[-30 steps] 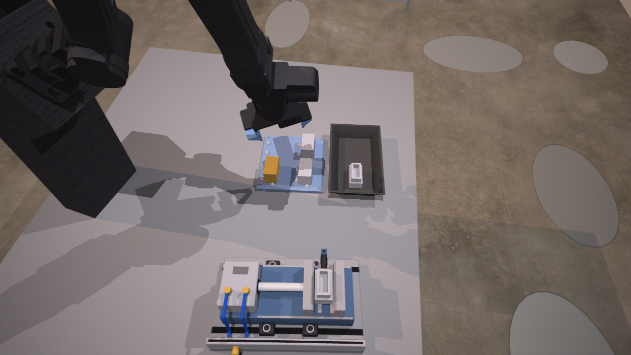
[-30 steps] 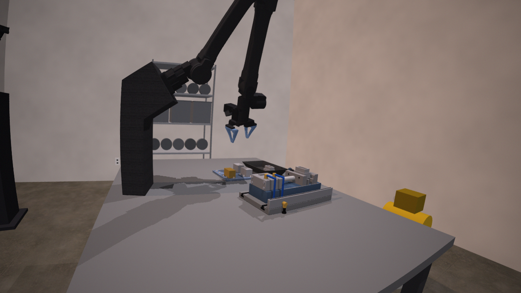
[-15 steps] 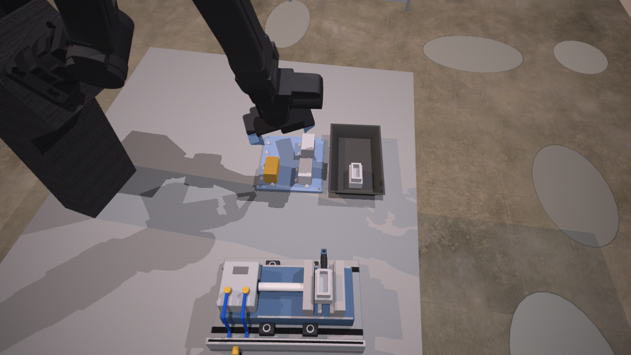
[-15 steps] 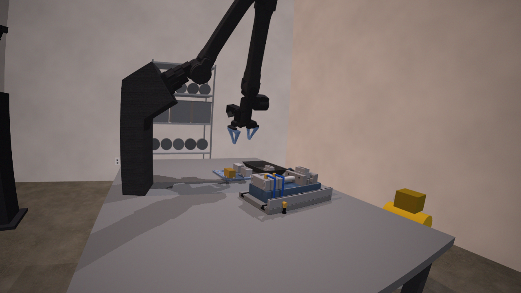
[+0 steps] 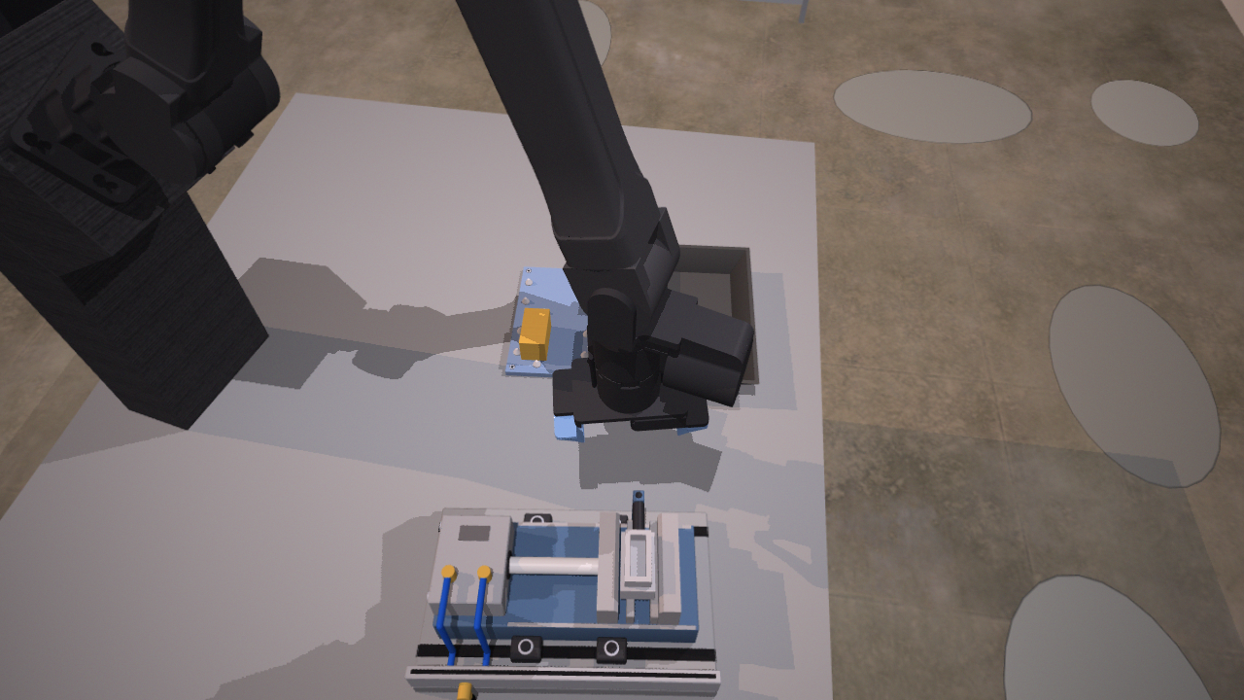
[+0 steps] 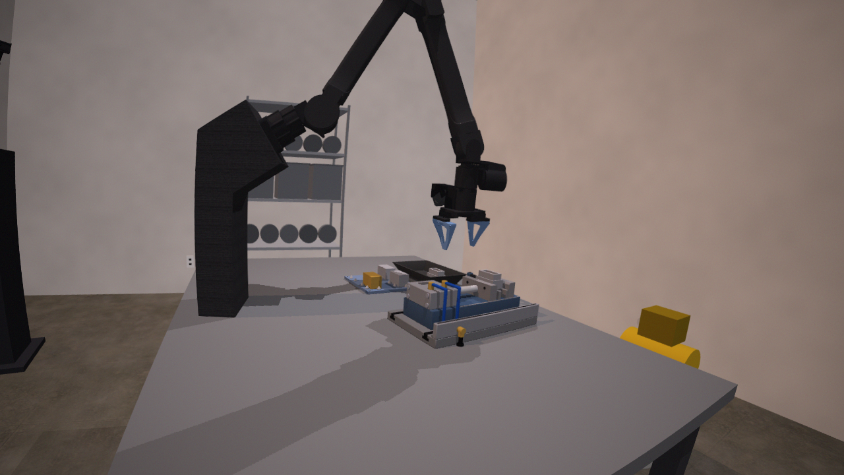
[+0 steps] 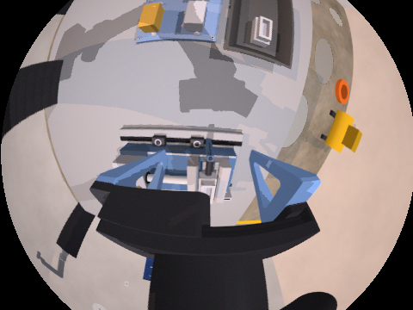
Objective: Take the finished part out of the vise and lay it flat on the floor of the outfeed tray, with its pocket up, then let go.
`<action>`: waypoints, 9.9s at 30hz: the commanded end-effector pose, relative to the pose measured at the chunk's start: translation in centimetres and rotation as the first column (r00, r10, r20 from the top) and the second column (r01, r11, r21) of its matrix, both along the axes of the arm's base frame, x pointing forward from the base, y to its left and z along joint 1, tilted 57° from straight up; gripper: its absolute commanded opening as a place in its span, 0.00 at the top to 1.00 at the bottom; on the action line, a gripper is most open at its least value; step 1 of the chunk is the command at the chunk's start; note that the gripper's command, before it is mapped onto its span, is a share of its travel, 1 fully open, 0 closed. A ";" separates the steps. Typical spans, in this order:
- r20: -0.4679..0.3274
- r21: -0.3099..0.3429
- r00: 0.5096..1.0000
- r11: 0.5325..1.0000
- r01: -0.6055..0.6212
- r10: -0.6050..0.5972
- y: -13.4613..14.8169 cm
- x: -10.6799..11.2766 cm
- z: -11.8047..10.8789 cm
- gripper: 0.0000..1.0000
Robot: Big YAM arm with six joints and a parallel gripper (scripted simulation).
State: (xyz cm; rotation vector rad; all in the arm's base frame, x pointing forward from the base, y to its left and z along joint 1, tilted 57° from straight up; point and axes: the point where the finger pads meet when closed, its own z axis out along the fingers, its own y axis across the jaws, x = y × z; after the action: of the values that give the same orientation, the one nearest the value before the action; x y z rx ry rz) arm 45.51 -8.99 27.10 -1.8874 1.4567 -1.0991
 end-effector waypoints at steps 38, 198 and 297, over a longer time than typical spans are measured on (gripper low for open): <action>0.031 -0.014 0.990 0.990 0.140 -0.140 -10.1 -2.2 7.2 1.00; 0.040 0.001 0.990 0.991 0.136 -0.136 -10.7 3.7 4.0 0.36; 0.026 0.004 0.990 0.990 0.140 -0.140 -10.9 3.4 3.4 0.36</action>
State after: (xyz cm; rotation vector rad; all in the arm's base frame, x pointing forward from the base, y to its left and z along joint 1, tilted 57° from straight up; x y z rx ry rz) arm 48.59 -20.14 29.08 -1.8053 1.6144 -1.1576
